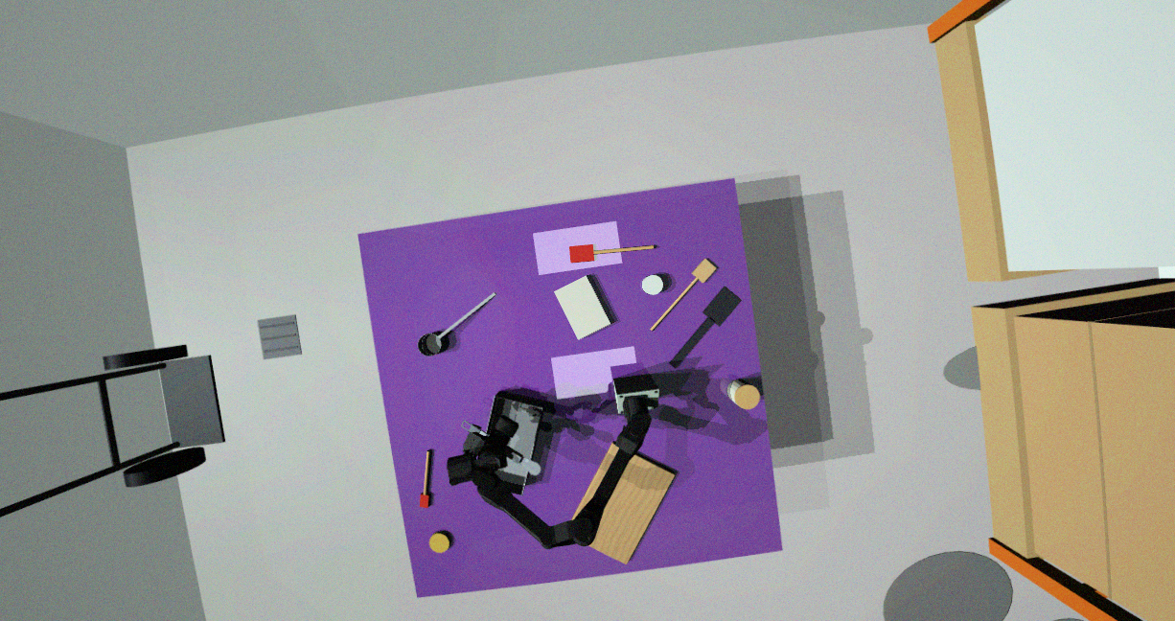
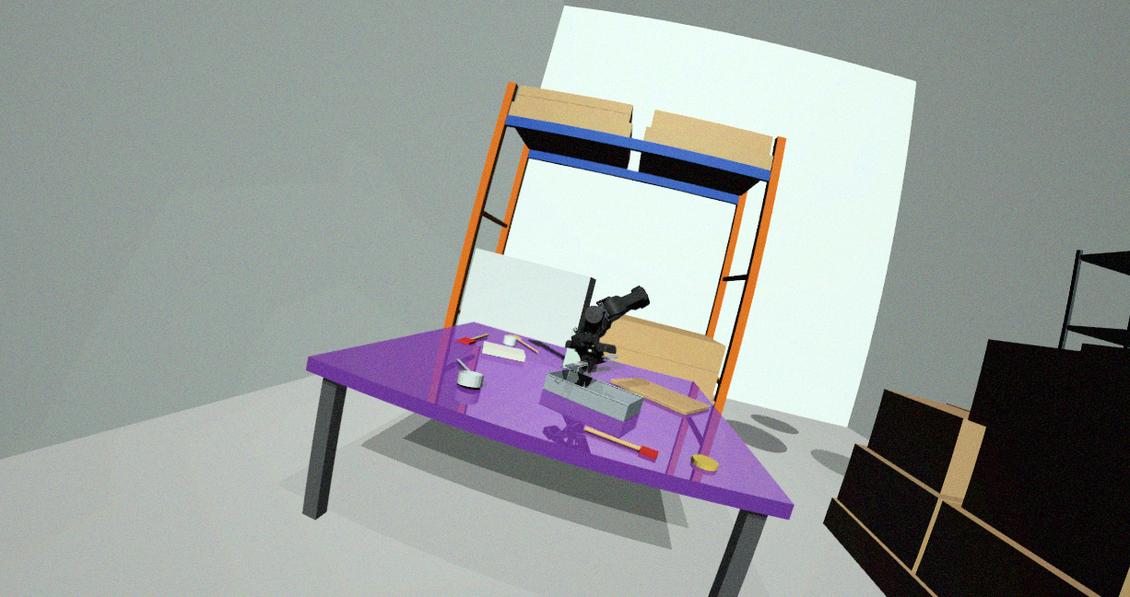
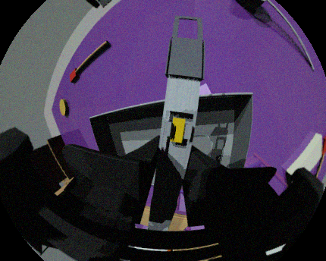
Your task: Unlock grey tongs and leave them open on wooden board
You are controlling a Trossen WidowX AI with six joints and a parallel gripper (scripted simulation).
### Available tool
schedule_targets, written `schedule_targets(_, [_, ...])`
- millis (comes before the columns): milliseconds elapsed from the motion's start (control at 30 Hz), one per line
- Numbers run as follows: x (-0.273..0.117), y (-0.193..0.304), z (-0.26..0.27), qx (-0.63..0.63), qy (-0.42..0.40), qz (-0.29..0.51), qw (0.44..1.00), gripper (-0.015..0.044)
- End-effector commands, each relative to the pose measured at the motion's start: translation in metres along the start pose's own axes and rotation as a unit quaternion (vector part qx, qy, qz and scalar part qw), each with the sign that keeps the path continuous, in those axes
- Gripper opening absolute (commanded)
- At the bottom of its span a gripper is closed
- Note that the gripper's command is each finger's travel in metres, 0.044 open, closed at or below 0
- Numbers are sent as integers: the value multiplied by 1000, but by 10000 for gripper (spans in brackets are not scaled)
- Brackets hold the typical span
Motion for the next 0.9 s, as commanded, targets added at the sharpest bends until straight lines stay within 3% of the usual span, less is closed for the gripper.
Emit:
schedule_targets(0, [-1,0,5,-23,36,11,999,-150])
schedule_targets(333, [-4,8,14,-64,101,46,992,-150])
schedule_targets(867, [-4,17,21,-79,100,48,991,-150])
Point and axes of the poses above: the point midway between the two fingers, 35 mm back from their tips, its own x axis out along the fingers, its own z axis across the jaws, y = z × x, the point moved 8 cm from there along -x, back along the fingers, and after that the axes turned 4 degrees about -x, right-handed, at the moved point
